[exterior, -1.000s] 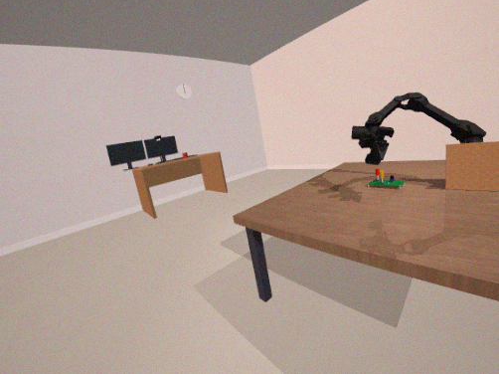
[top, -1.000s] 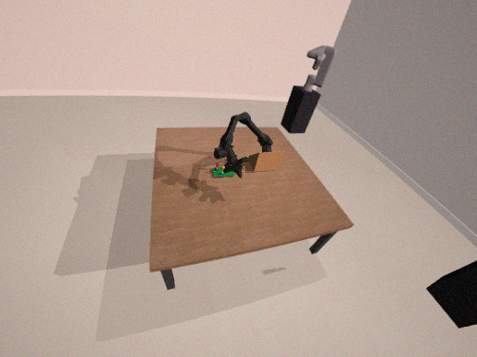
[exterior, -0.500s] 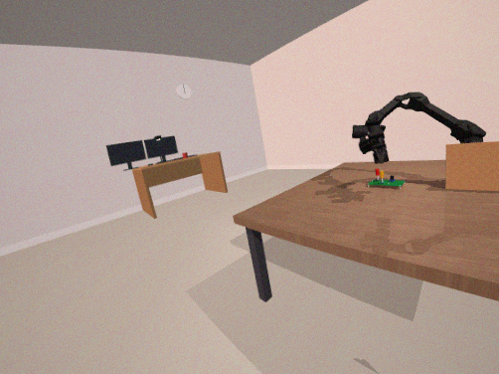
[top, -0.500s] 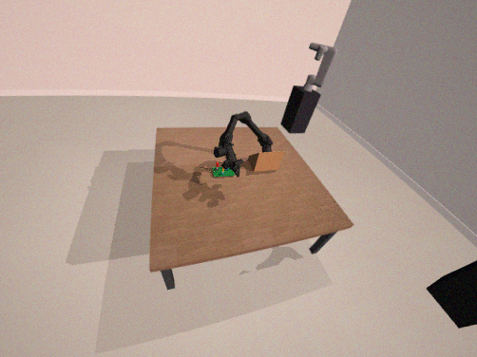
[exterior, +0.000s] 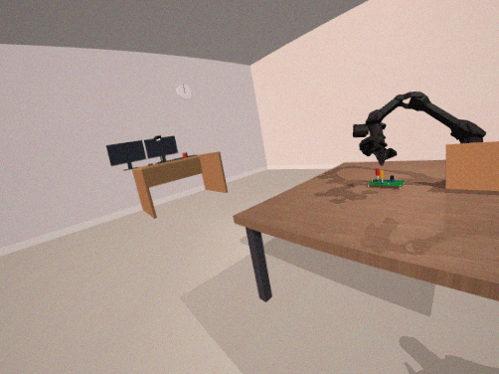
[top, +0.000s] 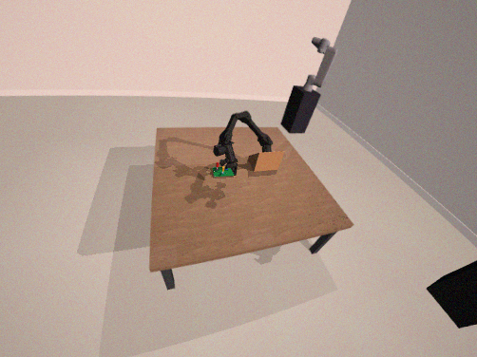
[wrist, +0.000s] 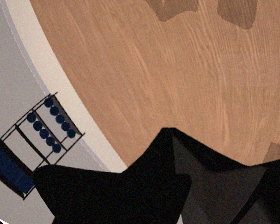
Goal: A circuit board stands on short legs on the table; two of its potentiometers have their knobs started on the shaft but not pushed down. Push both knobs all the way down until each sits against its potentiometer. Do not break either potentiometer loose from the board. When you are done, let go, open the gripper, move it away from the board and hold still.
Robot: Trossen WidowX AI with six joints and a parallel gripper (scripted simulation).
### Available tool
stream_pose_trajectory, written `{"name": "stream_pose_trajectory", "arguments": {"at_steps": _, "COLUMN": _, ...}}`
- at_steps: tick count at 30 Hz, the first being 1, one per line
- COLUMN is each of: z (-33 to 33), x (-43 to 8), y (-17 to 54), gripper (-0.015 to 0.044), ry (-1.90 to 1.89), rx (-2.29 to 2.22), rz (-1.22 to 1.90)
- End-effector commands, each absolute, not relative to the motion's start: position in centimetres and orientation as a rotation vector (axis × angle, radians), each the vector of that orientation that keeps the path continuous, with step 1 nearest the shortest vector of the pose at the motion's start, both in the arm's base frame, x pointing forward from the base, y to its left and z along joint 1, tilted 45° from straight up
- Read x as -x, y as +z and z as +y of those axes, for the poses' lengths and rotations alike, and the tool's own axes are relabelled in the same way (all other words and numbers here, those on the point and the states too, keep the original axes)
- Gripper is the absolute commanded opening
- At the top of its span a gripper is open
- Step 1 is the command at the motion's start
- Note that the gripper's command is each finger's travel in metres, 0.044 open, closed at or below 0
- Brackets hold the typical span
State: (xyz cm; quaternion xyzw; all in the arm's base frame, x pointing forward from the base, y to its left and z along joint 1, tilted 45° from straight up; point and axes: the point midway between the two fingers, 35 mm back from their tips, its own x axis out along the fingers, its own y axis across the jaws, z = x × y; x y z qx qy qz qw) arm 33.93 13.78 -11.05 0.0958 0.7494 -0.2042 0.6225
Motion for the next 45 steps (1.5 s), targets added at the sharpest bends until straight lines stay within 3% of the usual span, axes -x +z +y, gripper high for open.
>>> {"name": "stream_pose_trajectory", "arguments": {"at_steps": 1, "z": 13.1, "x": -34.2, "y": -10.5, "gripper": 0.0, "ry": -0.59, "rx": -0.271, "rz": 1.671}}
{"name": "stream_pose_trajectory", "arguments": {"at_steps": 21, "z": 9.5, "x": -34.9, "y": -8.3, "gripper": 0.0, "ry": -1.198, "rx": -0.572, "rz": 1.265}}
{"name": "stream_pose_trajectory", "arguments": {"at_steps": 45, "z": 5.5, "x": -35.9, "y": -4.8, "gripper": 0.0, "ry": -1.642, "rx": -0.959, "rz": 0.518}}
